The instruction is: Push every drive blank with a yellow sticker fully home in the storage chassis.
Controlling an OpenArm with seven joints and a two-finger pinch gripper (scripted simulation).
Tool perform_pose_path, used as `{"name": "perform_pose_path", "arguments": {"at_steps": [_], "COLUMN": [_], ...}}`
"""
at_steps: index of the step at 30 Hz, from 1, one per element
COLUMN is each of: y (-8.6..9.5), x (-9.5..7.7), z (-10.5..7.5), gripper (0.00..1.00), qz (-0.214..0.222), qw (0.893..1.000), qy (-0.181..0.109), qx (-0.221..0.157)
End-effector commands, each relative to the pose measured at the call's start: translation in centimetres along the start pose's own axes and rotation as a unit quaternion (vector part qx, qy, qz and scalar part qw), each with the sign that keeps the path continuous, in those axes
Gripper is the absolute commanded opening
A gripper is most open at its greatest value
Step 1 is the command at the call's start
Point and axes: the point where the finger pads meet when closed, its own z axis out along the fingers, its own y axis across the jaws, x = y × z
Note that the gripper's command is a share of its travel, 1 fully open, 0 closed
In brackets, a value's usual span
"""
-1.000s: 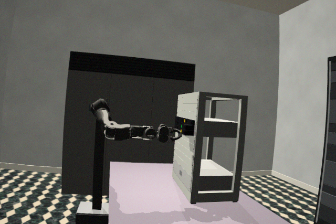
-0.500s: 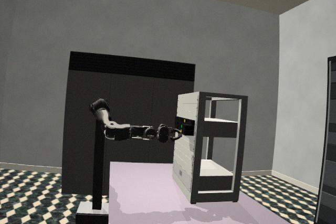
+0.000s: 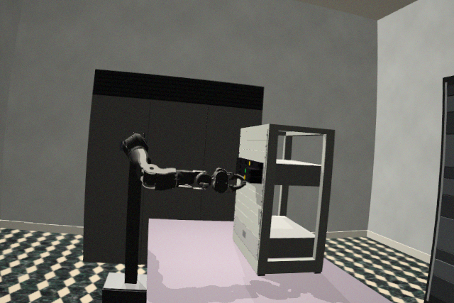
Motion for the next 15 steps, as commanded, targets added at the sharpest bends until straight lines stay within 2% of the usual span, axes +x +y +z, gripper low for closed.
{"name": "perform_pose_path", "arguments": {"at_steps": [1,10,15], "y": [0.07,-0.02,0.0], "x": [0.12,-0.01,-0.07], "z": [0.04,0.26,1.04], "gripper": [0.0,0.0,0.0], "qz": [0.0,0.0,0.0], "qw": [1.0,1.0,1.0], "qy": [0.0,-0.001,-0.001], "qx": [0.0,0.002,0.002]}}
